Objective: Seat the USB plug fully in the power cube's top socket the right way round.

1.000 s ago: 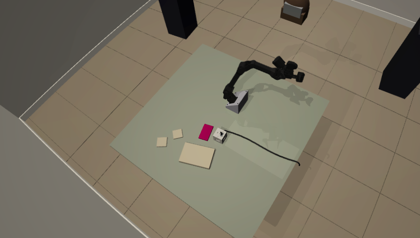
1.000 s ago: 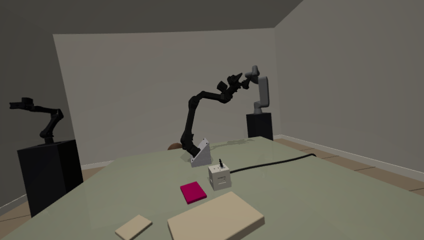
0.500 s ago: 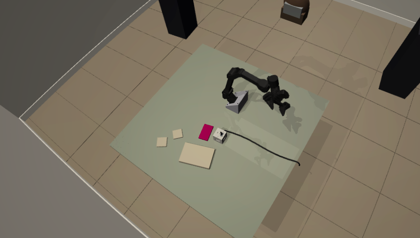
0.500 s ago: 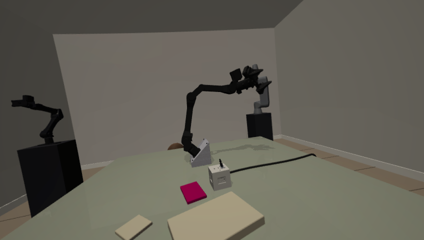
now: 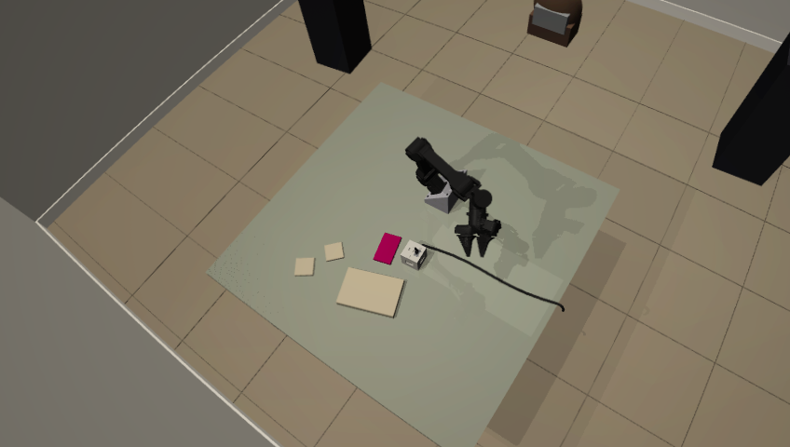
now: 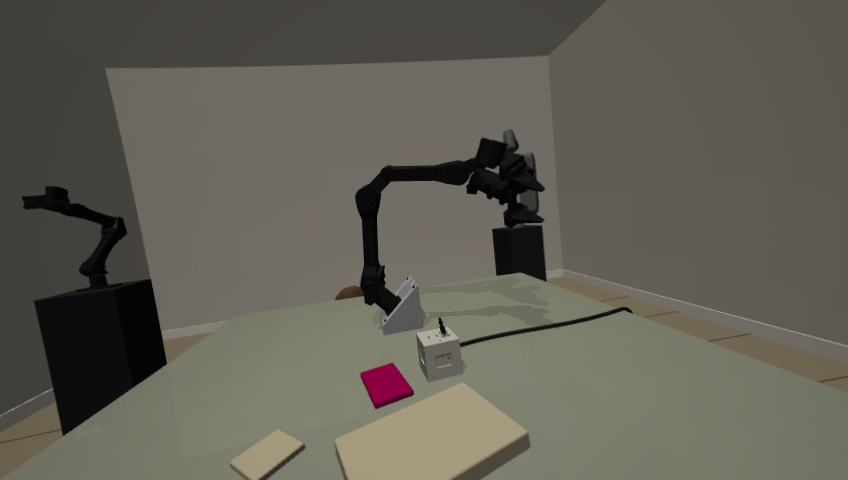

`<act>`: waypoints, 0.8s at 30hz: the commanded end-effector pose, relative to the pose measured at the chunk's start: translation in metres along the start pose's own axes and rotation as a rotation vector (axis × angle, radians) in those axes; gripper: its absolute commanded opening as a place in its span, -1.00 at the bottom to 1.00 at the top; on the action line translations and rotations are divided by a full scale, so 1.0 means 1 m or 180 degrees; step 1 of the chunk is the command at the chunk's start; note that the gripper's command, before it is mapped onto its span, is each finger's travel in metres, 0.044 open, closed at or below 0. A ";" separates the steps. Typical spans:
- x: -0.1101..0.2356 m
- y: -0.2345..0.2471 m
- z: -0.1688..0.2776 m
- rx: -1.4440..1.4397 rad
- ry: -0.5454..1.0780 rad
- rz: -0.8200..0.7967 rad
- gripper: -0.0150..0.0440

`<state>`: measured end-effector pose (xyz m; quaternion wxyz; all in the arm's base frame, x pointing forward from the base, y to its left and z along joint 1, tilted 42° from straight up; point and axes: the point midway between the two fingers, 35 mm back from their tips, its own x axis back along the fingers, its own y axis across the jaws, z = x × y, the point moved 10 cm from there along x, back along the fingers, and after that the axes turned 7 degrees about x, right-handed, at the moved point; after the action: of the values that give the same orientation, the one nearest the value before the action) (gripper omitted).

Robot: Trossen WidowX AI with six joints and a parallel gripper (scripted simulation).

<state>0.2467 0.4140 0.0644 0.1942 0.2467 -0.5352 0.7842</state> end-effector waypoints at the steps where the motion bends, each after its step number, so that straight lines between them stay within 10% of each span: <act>1: -0.027 -0.002 0.057 0.0185 0.0355 -0.0653 1.00; 18: -0.047 0.007 0.250 0.0375 0.1271 -0.3203 1.00; 24: -0.046 0.008 0.253 0.0371 0.1286 -0.3271 1.00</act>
<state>0.3271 0.1766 0.1037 0.6250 0.3257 -0.2615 0.6594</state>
